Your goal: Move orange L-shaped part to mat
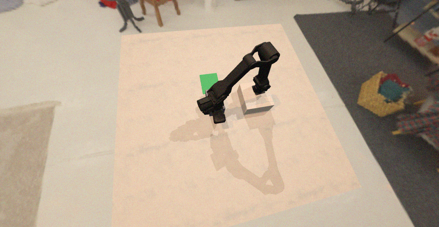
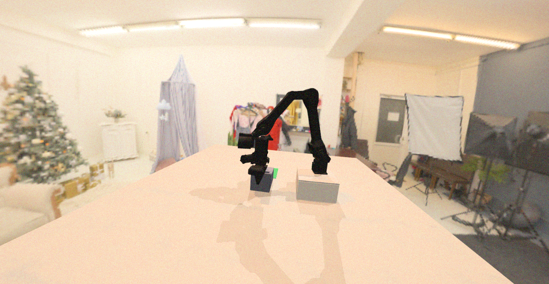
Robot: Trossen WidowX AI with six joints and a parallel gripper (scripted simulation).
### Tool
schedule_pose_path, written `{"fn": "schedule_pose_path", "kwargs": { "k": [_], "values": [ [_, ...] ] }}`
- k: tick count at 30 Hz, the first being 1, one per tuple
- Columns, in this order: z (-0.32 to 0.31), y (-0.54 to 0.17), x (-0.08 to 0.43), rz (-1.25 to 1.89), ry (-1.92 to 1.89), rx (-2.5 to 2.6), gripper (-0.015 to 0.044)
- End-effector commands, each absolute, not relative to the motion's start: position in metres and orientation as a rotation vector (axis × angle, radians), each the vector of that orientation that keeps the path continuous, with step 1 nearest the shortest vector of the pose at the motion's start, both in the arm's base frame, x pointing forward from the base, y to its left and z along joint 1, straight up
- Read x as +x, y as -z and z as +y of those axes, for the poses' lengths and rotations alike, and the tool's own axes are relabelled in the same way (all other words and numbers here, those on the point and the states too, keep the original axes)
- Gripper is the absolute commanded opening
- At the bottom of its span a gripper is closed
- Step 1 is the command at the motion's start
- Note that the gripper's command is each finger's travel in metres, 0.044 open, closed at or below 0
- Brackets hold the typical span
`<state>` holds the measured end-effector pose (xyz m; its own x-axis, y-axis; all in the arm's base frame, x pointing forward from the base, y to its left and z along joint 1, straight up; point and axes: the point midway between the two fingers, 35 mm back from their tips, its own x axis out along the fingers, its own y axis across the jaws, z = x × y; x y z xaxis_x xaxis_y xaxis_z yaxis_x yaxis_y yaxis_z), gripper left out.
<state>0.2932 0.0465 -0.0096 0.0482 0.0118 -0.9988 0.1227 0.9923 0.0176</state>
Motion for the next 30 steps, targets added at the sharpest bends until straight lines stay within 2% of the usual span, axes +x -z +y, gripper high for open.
{"fn": "schedule_pose_path", "kwargs": {
  "k": [1,30],
  "values": [
    [0.045,0.014,0.29,1.537,0.091,0.1,0.018],
    [0.057,-0.001,0.291,1.537,0.09,0.101,0.018]
  ]
}}
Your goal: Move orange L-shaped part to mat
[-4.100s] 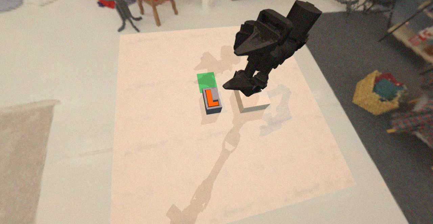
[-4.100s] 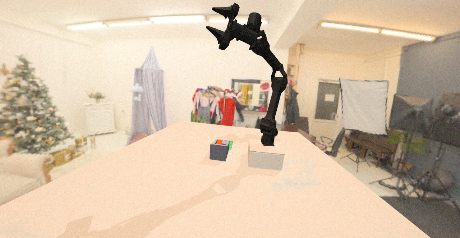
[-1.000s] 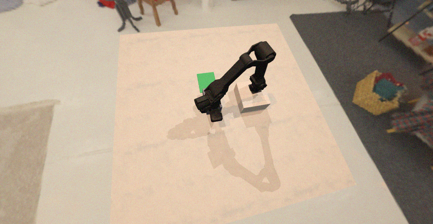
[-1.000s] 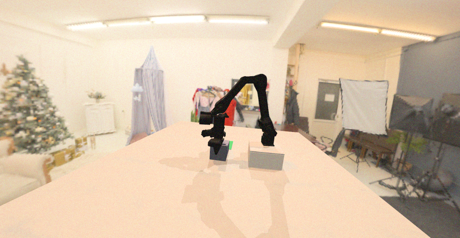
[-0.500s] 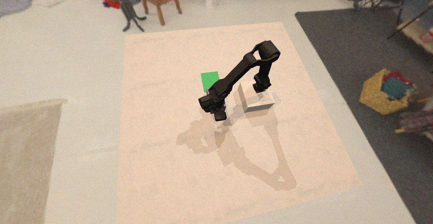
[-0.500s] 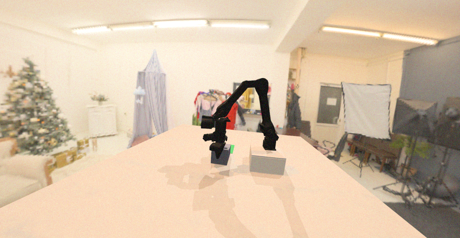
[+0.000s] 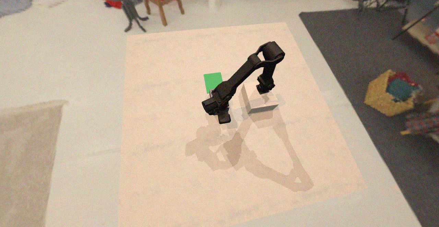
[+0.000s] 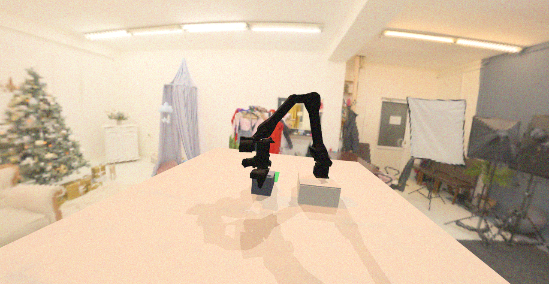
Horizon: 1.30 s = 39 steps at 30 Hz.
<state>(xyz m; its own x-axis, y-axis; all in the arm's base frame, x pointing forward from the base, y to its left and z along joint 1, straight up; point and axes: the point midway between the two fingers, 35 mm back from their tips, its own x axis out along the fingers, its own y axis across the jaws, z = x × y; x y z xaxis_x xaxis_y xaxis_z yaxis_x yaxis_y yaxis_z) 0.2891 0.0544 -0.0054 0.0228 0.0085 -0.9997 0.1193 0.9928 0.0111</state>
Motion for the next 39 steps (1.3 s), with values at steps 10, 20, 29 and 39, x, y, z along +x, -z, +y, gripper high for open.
{"fn": "schedule_pose_path", "kwargs": {
  "k": [10,20,29,39],
  "values": [
    [0.048,-0.072,0.291,1.536,0.091,0.1,0.018],
    [0.044,-0.097,0.287,1.536,0.091,0.1,0.018],
    [0.045,-0.093,0.287,1.543,0.091,0.104,0.018],
    [0.045,-0.093,0.287,1.543,0.091,0.104,0.018]
  ]
}}
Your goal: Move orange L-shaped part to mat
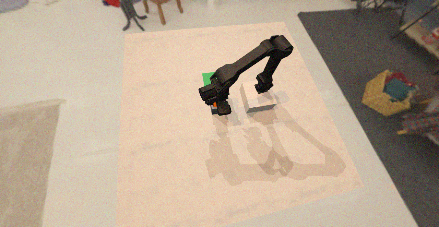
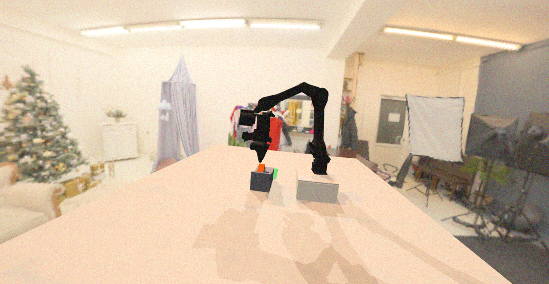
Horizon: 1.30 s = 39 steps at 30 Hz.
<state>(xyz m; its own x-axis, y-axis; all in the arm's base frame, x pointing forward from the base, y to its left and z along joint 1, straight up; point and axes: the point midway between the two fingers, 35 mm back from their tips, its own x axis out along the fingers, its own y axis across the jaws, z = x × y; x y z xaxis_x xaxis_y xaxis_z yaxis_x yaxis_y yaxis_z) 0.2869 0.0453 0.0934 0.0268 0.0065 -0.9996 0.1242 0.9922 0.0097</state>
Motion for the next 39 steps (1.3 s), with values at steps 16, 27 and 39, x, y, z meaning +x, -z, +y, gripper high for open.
{"fn": "schedule_pose_path", "kwargs": {
  "k": [16,27,39],
  "values": [
    [0.024,-0.094,0.289,1.528,-0.245,-0.246,0.028],
    [-0.022,-0.096,0.29,1.323,-0.941,-0.976,0.028],
    [-0.033,-0.097,0.289,1.243,-1.094,-1.136,0.028]
  ]
}}
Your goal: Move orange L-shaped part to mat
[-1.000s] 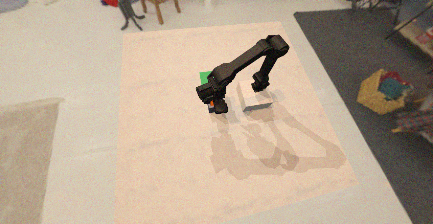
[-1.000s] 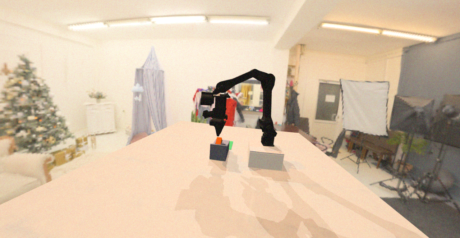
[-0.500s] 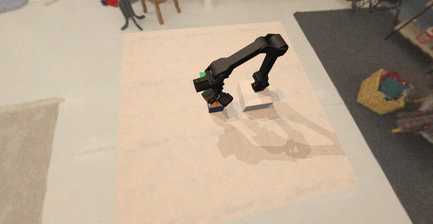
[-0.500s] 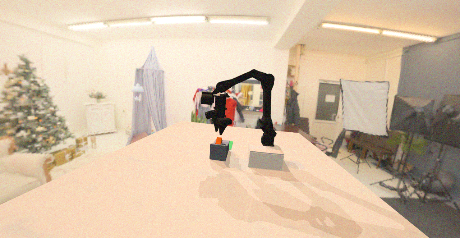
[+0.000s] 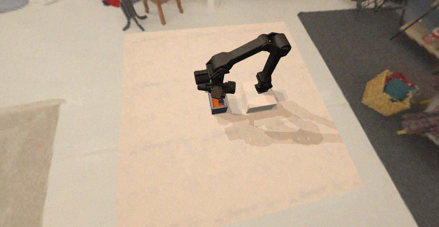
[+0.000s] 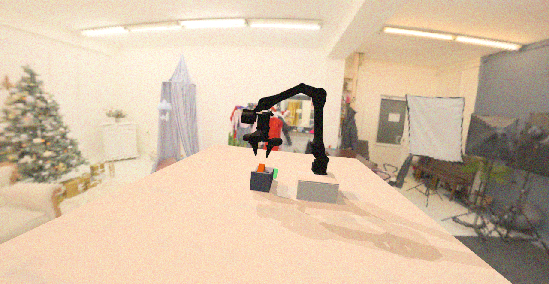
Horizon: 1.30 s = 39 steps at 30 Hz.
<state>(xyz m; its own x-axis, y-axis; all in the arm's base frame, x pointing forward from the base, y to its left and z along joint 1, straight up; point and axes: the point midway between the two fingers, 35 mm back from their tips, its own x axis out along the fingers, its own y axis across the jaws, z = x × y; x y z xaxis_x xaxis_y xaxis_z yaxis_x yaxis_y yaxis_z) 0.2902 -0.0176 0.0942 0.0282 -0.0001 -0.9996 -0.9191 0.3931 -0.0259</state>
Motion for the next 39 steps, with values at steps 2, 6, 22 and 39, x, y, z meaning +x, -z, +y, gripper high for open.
{"fn": "schedule_pose_path", "kwargs": {
  "k": [2,6,22,39],
  "values": [
    [-0.033,-0.097,0.289,1.243,-1.094,-1.136,0.028],
    [-0.033,-0.097,0.289,1.243,-1.094,-1.136,0.028],
    [-0.033,-0.062,0.29,1.243,-1.094,-1.136,0.028],
    [-0.033,-0.034,0.291,1.243,-1.094,-1.136,0.028]
  ]
}}
